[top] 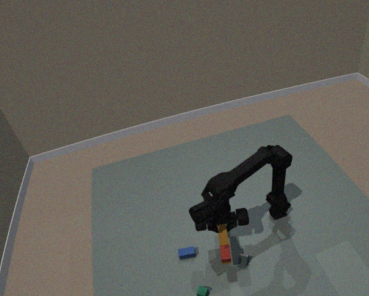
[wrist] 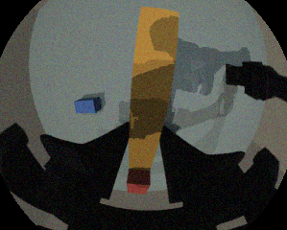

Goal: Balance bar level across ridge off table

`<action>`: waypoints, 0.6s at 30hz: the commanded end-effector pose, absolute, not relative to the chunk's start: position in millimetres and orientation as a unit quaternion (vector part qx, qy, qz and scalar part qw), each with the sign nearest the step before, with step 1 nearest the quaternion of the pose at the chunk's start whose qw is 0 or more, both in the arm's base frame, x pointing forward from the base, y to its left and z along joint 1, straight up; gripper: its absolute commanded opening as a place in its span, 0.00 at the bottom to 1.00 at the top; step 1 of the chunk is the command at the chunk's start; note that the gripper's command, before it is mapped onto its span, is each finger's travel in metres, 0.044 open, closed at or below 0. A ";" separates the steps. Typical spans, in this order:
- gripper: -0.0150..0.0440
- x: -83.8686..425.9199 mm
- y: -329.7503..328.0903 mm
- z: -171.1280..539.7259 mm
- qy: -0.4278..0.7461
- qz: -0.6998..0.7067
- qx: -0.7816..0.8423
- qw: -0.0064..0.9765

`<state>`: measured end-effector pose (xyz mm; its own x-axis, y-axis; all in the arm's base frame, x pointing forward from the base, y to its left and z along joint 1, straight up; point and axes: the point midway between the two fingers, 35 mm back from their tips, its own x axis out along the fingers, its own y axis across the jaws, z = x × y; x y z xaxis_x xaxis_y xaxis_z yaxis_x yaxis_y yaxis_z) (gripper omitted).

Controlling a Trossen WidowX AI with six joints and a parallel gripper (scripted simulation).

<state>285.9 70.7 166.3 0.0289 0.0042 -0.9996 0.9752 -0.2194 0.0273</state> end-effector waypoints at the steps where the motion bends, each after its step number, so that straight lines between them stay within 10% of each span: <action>1: 0.25 276.2 86.1 165.8 0.416 -0.560 0.579 0.422; 18: 0.25 231.2 134.4 164.5 0.337 -0.612 0.632 0.336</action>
